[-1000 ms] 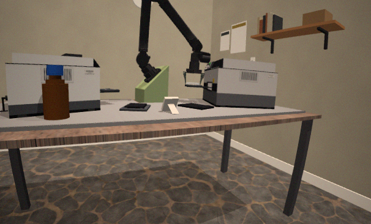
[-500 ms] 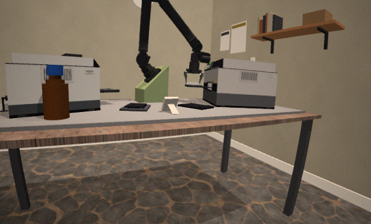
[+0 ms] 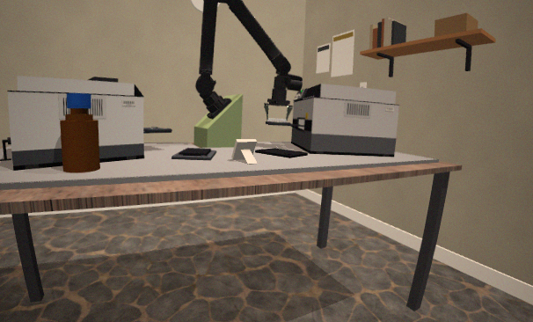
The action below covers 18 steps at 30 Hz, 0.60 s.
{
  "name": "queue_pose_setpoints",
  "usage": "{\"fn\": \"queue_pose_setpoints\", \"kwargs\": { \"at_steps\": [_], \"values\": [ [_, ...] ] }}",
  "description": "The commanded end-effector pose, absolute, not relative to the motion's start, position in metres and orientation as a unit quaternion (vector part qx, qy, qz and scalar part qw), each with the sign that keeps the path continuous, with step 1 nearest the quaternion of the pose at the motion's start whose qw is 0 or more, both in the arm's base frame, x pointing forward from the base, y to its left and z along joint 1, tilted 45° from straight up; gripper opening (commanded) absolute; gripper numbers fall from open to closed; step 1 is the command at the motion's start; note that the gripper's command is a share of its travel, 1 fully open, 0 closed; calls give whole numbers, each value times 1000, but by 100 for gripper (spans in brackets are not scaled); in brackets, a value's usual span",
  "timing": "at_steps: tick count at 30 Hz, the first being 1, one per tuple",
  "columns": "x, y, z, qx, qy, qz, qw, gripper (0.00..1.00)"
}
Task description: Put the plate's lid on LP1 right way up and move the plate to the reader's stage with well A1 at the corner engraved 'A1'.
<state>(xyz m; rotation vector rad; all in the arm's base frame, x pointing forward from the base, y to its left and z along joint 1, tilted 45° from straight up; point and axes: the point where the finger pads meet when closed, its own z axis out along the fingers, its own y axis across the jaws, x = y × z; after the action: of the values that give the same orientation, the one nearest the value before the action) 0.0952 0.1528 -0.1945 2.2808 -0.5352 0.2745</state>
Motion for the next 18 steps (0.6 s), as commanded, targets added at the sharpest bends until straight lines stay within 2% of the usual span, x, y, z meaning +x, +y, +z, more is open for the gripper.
{"fn": "queue_pose_setpoints", "kwargs": {
  "at_steps": [1,10,18],
  "values": [
    [102,172,-199,899,-210,106,370,86],
    [101,189,-195,905,-216,114,348,86],
    [100,183,-190,901,-218,112,359,86]
  ]
}}
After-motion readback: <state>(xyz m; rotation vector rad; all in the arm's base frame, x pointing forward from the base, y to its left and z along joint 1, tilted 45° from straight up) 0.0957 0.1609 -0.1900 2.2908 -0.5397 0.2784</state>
